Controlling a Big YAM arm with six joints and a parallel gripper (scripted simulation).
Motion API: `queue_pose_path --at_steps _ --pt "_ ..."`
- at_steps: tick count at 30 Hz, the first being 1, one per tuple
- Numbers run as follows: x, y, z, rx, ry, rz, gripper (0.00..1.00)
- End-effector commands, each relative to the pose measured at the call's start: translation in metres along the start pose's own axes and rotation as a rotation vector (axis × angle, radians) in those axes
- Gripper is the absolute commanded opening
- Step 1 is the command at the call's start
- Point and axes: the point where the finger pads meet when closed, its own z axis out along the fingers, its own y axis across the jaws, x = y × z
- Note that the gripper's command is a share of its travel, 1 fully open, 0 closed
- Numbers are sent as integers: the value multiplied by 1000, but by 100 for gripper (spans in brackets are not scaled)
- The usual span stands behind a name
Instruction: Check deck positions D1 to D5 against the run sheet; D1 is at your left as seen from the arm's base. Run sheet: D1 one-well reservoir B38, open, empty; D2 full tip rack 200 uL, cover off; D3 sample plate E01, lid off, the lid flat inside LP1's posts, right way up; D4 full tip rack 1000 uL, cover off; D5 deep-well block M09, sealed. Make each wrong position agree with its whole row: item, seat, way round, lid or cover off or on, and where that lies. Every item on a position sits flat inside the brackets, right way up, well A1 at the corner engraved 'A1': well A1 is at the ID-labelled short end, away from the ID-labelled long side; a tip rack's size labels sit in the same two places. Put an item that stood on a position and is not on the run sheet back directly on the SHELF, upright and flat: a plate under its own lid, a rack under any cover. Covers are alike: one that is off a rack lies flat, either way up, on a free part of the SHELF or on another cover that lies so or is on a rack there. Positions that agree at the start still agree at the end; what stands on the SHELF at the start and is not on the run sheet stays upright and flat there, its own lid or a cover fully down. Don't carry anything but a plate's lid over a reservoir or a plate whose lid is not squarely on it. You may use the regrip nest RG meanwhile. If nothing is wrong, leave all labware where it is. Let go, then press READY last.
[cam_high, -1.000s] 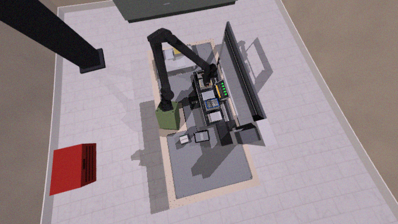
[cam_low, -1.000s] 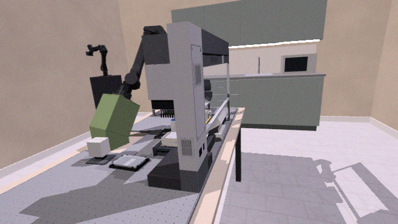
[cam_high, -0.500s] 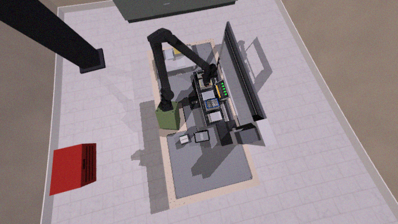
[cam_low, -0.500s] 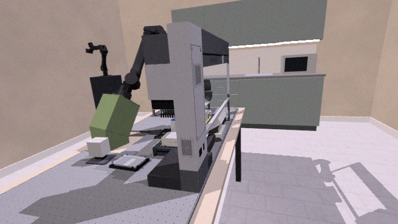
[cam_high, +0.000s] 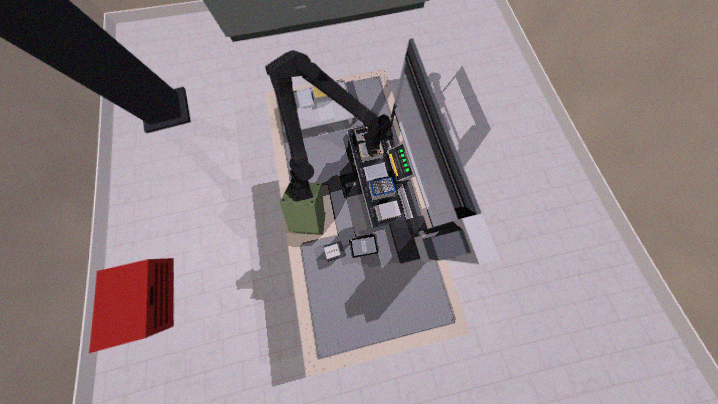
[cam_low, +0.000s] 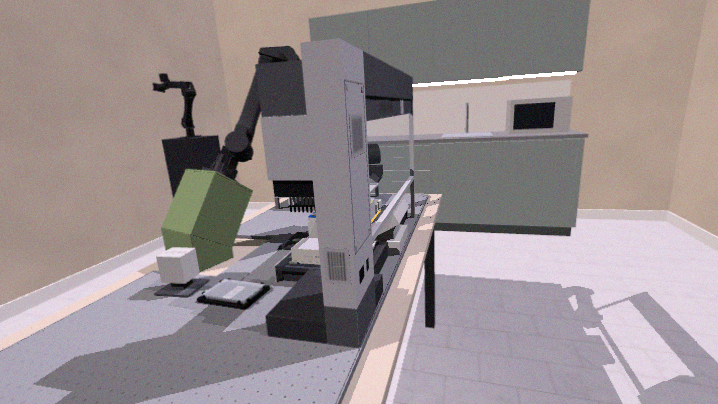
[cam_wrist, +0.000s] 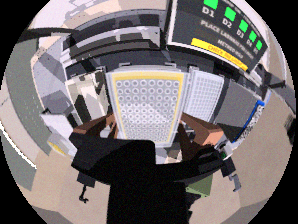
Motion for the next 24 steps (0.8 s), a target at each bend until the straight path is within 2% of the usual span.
queue_pose_path --at_steps 1,4,5,7,24 --pt "-13 7 -9 -11 -36 -7 0" --pt "-13 7 -9 -11 -36 -7 0" --pt "-15 7 -17 -16 -58 1 0" --pt "-14 3 -23 -8 -46 8 0" --pt "-24 11 -54 -19 -66 -18 0"
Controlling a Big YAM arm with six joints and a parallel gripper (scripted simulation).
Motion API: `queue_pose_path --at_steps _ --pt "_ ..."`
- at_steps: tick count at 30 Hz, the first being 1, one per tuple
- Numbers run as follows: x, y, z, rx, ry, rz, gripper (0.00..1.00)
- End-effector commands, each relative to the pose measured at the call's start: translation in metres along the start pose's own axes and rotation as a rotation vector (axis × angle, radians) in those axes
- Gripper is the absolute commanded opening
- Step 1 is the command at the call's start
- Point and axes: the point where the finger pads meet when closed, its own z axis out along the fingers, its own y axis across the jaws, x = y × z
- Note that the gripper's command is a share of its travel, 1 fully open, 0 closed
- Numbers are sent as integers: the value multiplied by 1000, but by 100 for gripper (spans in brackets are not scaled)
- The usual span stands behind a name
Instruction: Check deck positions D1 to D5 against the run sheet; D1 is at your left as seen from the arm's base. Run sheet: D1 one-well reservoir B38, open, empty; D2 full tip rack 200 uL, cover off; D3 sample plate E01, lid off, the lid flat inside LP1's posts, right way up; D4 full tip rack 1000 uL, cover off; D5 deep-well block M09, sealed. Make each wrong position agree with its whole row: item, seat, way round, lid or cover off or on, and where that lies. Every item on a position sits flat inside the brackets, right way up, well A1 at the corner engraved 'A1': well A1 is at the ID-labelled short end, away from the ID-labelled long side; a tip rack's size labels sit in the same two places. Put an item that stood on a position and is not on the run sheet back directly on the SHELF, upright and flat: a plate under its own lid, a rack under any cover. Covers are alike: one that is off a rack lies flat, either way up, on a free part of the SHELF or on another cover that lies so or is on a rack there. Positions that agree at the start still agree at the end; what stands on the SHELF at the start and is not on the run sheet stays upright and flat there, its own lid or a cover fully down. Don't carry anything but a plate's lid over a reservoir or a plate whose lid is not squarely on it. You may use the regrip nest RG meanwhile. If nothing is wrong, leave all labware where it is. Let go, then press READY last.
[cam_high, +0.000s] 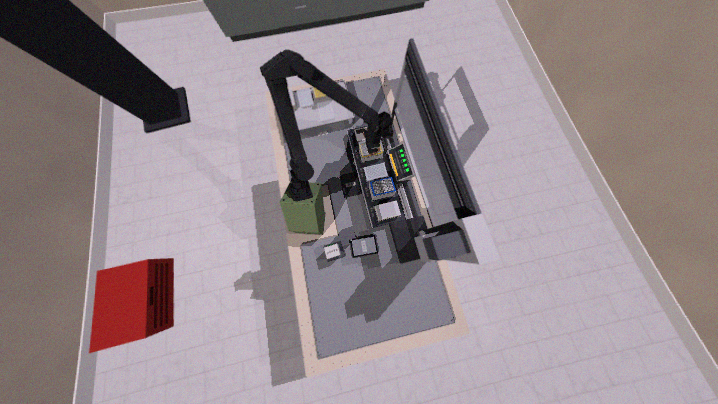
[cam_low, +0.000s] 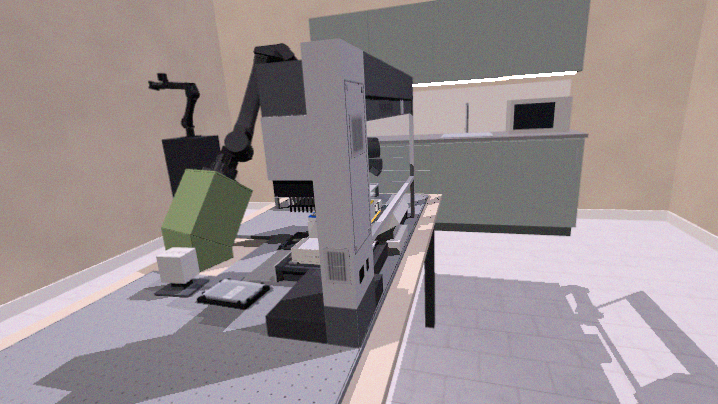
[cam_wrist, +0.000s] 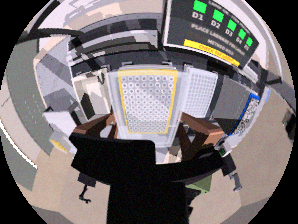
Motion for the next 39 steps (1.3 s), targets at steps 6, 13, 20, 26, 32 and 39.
queue_pose_path --at_steps 6,13,20,26,32,39 --pt "-16 6 -33 -15 -50 -17 0" --pt "-24 12 -50 -21 -68 -27 0" --pt "-23 11 -60 -20 -67 -27 0" --pt "-22 11 -69 -19 -66 -27 0" --pt "-23 12 -80 -20 -70 -29 0" --pt "-21 11 -87 -18 -67 -28 0"
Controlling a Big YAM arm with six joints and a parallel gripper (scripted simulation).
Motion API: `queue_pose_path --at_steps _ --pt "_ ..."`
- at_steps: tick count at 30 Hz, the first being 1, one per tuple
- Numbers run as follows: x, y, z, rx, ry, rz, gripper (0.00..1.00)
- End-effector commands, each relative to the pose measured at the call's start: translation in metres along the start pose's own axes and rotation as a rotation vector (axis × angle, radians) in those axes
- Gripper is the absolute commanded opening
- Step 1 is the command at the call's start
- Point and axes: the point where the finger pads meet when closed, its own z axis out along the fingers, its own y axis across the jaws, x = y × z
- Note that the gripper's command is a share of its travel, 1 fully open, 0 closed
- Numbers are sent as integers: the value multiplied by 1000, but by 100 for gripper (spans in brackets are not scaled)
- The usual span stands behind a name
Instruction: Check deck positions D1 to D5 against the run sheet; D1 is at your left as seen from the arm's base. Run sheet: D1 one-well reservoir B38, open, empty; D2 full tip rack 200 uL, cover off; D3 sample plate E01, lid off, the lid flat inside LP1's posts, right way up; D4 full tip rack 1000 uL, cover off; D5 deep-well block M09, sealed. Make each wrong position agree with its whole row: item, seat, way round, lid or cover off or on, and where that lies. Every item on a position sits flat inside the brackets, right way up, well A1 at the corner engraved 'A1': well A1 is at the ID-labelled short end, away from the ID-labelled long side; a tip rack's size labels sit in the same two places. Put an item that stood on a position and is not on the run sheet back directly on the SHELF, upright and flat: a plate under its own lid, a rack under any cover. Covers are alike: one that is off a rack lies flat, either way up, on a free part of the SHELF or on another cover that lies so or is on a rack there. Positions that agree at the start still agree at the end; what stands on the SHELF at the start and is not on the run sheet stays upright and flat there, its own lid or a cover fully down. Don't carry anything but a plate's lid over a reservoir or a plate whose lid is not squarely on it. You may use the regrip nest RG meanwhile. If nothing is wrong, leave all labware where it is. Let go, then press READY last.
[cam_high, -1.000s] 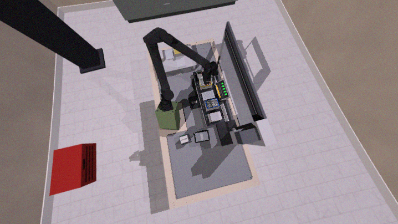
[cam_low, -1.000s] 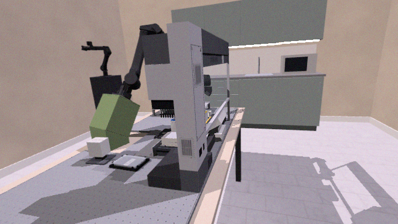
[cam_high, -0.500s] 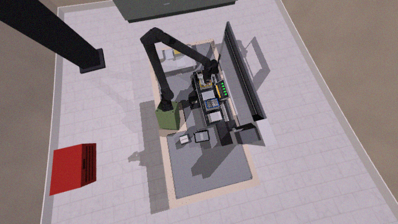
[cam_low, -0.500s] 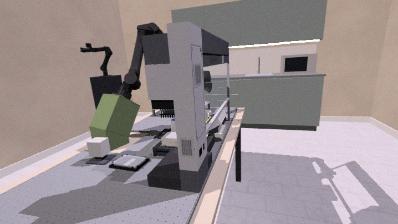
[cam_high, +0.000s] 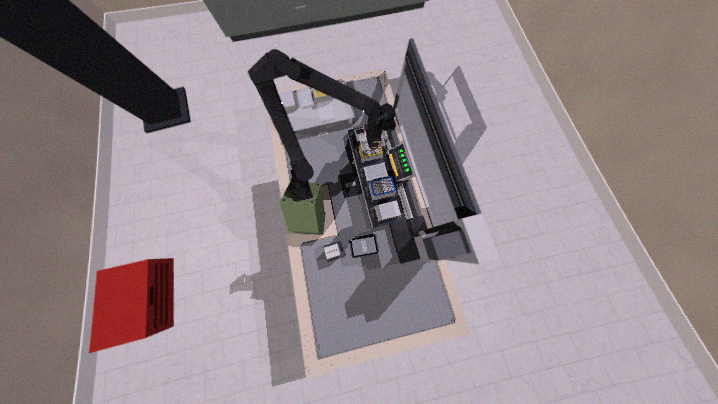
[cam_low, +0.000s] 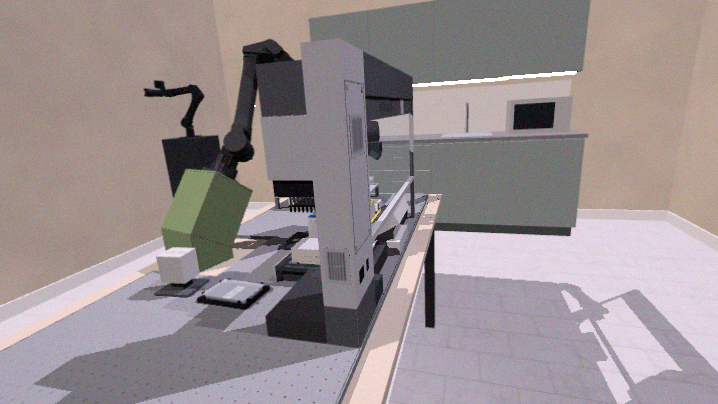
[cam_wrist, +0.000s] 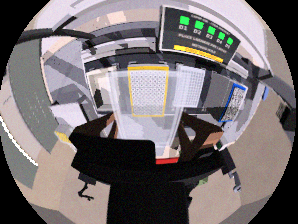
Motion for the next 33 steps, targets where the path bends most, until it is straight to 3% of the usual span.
queue_pose_path --at_steps 1,33 --pt "-22 11 -33 -17 -67 -29 0" --pt "-20 11 -81 -15 -70 -32 0"
